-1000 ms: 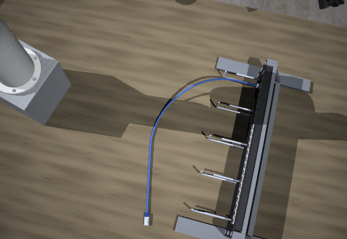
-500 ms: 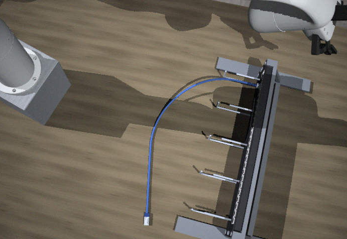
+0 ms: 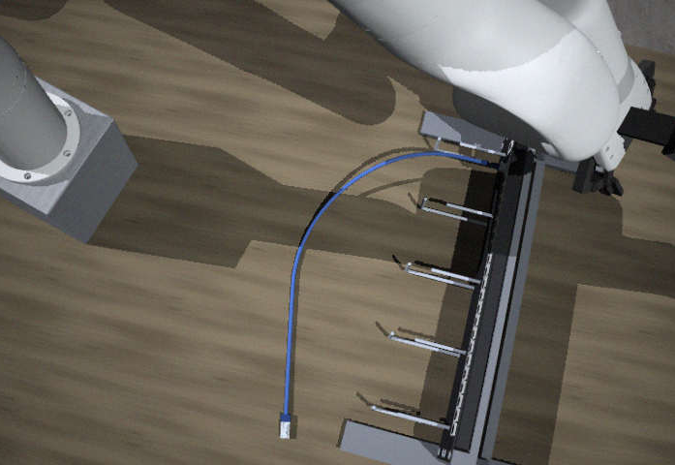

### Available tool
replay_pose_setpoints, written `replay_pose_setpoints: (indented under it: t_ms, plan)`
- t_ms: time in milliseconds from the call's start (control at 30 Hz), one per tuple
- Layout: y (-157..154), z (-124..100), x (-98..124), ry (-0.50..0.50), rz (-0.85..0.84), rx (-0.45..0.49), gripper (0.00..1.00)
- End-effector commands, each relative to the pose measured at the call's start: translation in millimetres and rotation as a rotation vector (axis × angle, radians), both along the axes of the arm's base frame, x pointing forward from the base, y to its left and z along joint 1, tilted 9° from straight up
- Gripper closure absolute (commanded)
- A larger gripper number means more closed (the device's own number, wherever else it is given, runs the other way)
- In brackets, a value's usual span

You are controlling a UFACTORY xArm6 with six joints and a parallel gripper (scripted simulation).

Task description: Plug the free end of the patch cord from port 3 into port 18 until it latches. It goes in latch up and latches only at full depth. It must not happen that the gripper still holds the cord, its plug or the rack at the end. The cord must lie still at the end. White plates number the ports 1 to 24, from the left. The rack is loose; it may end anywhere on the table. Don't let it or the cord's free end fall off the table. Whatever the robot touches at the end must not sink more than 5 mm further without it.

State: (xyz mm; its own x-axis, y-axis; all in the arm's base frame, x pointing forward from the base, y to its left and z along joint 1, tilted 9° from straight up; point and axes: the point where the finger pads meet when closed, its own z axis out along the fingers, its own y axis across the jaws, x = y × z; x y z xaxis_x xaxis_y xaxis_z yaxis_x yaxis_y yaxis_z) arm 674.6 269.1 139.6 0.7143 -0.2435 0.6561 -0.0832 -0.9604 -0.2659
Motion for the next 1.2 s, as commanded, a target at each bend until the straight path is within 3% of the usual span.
replay_pose_setpoints:
  t_ms: [0,400,533,567,1000,1067,1100,1167]
  plan:
    - [-42.3,-8.7,2.2,0.055,-0.066,0.003,0.00]
    - [-131.7,-36.6,-6.2,0.159,-0.217,0.017,0.00]
    - [-137.1,-38.3,-7.3,0.165,-0.226,0.019,0.00]
    - [-165.9,-47.7,-13.9,0.200,-0.276,0.027,0.00]
    - [-251.3,-76.7,-45.9,0.311,-0.431,0.062,0.00]
    - [-251.3,-76.7,-45.9,0.311,-0.431,0.062,0.00]
    - [-270.8,-83.7,-56.2,0.339,-0.468,0.074,0.00]
    - [-280.5,-87.2,-61.8,0.352,-0.487,0.080,0.00]
